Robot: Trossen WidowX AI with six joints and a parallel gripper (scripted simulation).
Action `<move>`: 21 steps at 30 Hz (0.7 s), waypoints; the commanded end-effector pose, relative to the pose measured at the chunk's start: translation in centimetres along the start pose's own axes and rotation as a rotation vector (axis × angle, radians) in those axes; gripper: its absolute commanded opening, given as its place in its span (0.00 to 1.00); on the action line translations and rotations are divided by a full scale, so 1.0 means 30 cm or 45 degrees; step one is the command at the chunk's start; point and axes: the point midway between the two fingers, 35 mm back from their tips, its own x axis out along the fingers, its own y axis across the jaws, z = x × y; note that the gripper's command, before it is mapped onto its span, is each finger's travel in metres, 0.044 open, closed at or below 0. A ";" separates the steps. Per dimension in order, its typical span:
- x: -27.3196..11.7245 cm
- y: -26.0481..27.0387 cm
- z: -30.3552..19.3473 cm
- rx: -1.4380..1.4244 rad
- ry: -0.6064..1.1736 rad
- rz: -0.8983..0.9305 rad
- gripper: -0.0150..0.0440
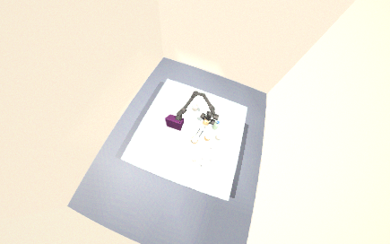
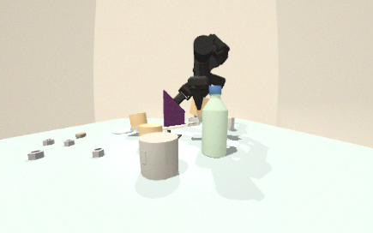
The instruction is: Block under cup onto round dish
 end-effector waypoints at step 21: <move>-0.120 -0.006 0.014 -0.022 -0.017 -0.023 0.25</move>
